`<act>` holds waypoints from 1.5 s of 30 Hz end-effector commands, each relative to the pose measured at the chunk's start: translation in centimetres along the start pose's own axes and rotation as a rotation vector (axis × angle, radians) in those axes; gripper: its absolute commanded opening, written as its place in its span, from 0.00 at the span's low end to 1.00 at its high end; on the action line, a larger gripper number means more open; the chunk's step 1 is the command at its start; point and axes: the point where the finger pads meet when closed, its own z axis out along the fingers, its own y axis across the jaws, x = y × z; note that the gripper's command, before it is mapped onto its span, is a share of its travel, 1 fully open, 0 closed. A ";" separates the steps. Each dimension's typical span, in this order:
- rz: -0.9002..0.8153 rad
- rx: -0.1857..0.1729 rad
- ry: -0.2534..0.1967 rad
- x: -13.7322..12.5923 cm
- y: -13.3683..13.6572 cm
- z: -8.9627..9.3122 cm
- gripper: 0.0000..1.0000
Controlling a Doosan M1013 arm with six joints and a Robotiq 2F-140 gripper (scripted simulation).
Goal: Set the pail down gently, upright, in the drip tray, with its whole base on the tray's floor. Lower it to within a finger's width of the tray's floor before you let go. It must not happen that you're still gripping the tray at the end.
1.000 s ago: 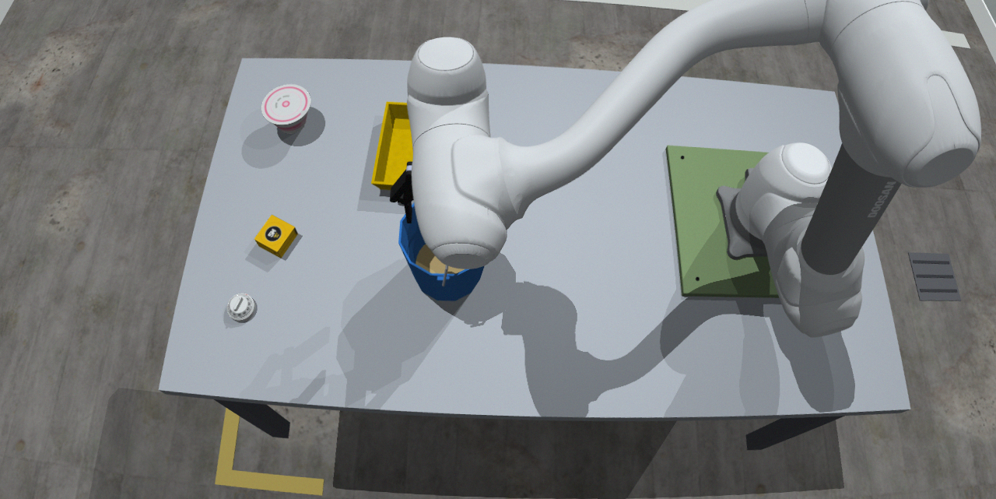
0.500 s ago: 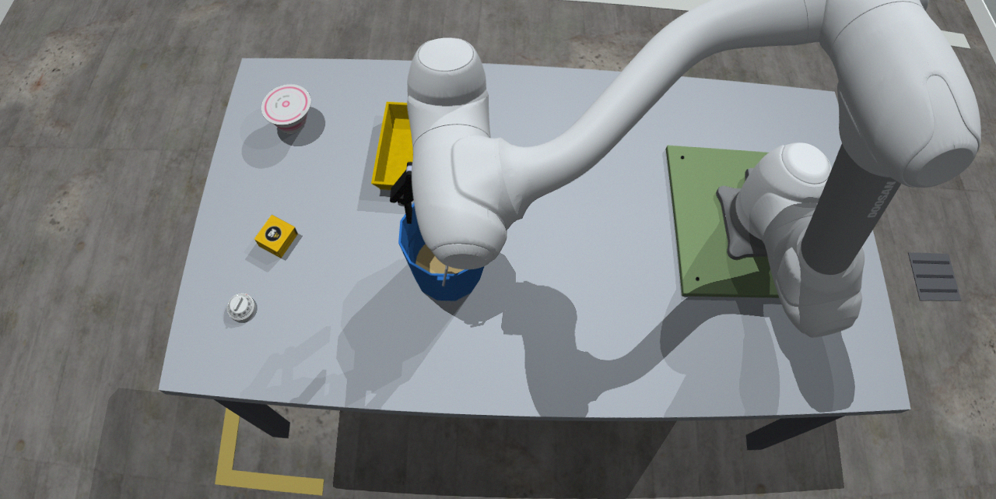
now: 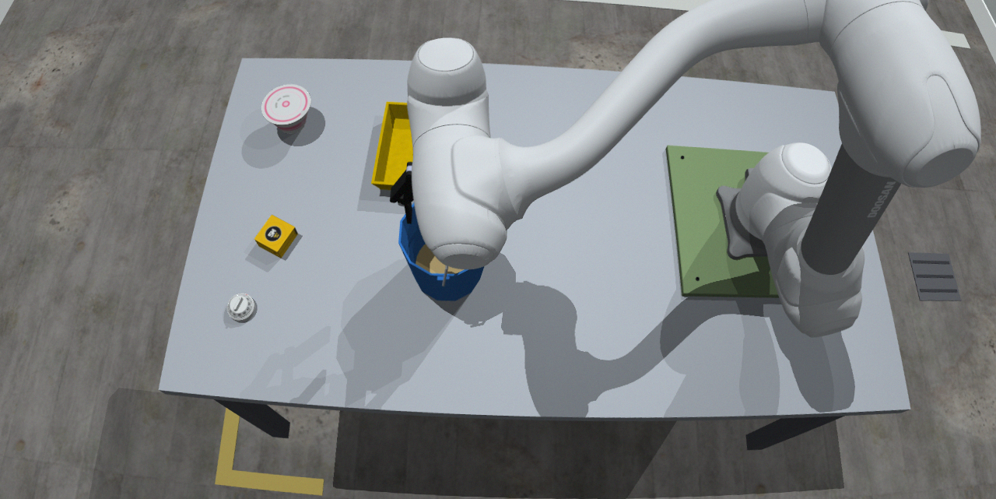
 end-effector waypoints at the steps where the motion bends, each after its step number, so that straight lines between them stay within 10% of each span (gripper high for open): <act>1: 0.000 -0.001 0.001 0.0 0.0 -0.1 1.00; 9: 0.000 -0.001 0.001 0.0 0.0 -0.1 1.00; 10: 0.000 -0.001 0.001 0.0 0.0 -0.1 0.10; 45: 0.000 -0.001 0.001 0.0 0.0 -0.1 0.10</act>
